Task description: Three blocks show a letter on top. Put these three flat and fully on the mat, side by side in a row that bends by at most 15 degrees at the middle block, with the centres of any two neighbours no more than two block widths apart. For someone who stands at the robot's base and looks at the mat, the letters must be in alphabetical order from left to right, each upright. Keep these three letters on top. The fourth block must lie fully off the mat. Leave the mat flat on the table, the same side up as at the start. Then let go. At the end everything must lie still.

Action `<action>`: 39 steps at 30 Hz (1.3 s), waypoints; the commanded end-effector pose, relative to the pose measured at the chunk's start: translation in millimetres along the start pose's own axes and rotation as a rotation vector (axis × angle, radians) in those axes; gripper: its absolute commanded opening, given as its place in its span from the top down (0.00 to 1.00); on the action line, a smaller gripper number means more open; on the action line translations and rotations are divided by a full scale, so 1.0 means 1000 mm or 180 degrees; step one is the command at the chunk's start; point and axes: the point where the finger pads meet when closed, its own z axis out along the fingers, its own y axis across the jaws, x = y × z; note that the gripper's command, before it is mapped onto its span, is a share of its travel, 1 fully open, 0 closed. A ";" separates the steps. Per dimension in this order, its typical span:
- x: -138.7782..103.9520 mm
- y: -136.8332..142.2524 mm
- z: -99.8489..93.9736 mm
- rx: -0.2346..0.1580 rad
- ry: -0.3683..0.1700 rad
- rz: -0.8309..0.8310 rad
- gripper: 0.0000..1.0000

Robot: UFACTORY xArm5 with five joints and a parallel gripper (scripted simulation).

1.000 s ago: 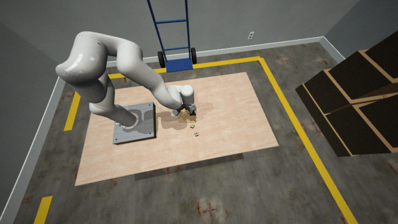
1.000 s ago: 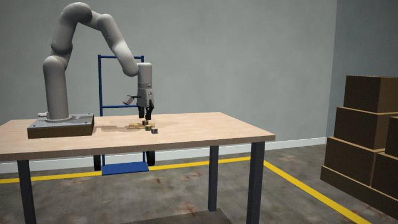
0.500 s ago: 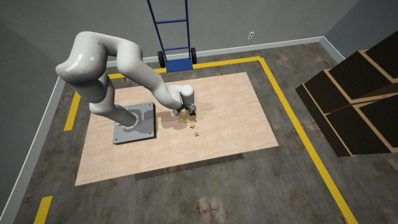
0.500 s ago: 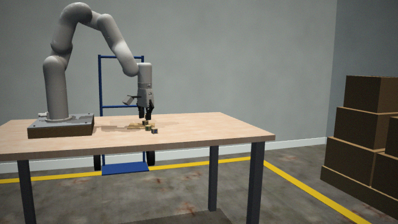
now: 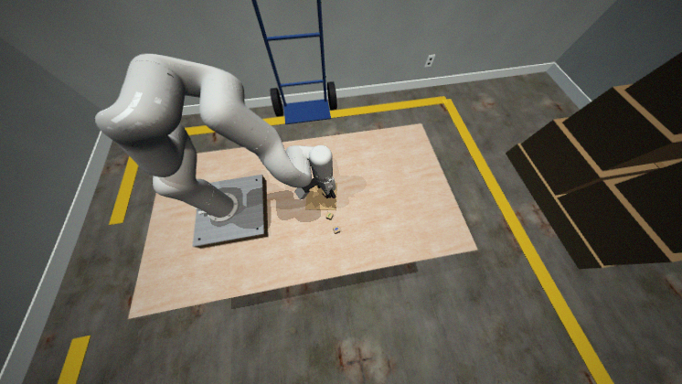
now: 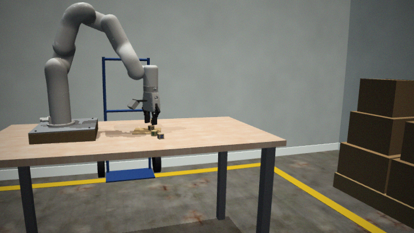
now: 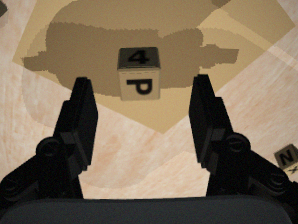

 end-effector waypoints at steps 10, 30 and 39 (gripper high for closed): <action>-0.001 -0.001 0.000 0.0005 -0.0010 0.0000 0.37; -0.001 0.000 0.026 0.0005 -0.0010 0.0000 0.37; -0.001 0.000 0.028 0.0005 -0.0010 0.0000 0.37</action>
